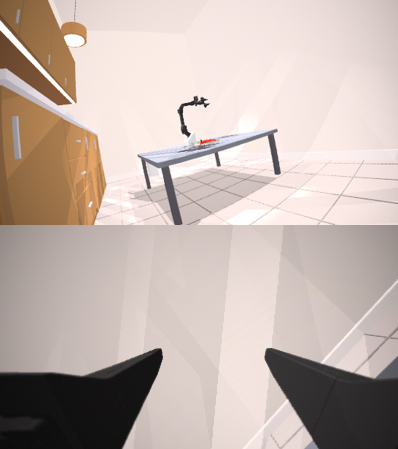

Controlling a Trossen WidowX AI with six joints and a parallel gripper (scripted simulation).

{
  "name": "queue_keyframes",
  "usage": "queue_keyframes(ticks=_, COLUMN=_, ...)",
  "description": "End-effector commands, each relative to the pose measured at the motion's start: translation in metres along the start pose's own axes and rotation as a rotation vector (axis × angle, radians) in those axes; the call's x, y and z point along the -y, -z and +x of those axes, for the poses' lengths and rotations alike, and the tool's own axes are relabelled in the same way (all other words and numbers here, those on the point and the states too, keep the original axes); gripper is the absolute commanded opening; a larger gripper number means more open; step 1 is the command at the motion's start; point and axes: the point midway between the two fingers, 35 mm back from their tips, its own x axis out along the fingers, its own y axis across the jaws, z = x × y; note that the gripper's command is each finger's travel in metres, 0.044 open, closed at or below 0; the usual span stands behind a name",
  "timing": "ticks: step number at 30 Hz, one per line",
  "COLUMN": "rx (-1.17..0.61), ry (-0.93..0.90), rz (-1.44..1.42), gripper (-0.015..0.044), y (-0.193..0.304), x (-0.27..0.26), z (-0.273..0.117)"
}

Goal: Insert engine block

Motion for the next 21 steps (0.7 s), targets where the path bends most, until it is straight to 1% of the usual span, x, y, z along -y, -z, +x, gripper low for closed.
queue_keyframes(ticks=1, rx=0.033, ry=0.08, rz=0.074, gripper=0.044, y=-0.038, x=0.036, z=0.003)
queue_keyframes(ticks=6, rx=0.095, ry=0.2, rz=0.177, gripper=0.044, y=-0.092, x=0.091, z=0.002)
queue_keyframes(ticks=11, rx=0.159, ry=0.323, rz=0.278, gripper=0.044, y=-0.139, x=0.149, z=-0.007)
queue_keyframes(ticks=21, rx=0.281, ry=0.569, rz=0.489, gripper=0.044, y=-0.213, x=0.271, z=-0.049)
